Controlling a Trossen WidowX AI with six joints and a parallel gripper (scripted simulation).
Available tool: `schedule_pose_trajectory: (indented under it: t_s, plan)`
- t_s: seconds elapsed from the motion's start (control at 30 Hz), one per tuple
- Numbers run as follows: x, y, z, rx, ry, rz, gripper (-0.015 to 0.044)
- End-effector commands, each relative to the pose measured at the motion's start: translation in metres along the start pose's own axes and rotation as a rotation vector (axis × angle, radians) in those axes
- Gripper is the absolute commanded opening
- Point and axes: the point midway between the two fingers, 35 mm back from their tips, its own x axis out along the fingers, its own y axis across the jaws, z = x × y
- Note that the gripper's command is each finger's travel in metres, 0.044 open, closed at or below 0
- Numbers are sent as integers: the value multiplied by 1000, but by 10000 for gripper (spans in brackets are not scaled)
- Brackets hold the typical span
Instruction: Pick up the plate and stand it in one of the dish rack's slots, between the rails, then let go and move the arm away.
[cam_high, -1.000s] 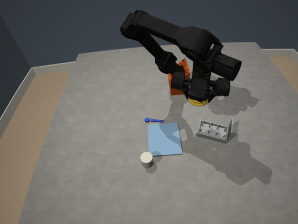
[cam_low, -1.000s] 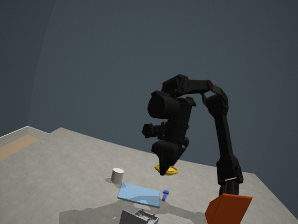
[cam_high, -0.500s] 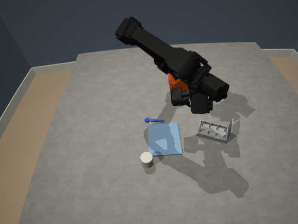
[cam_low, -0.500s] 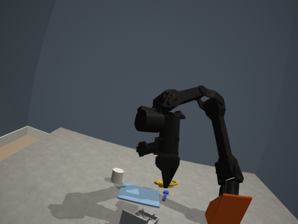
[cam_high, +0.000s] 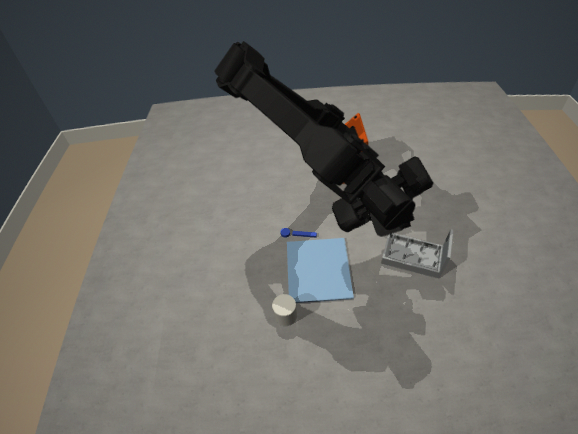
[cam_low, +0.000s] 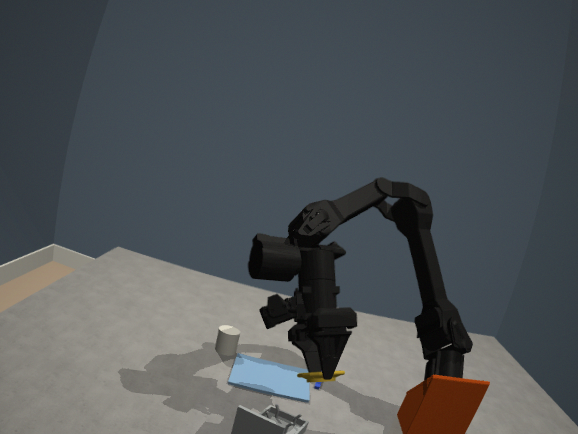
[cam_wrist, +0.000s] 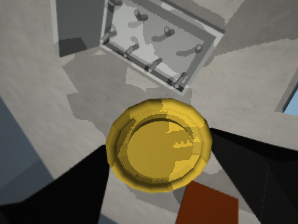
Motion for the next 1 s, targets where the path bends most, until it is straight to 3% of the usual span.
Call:
schedule_pose_trajectory:
  t_s: [0.0, 0.47, 0.97]
  plan:
    - [9, -2, -1, -82, -1, 80, 0]
    - [28, -9, 4, -342, -110, 300, 0]
    - [40, -19, 9, -615, -350, 456, 0]
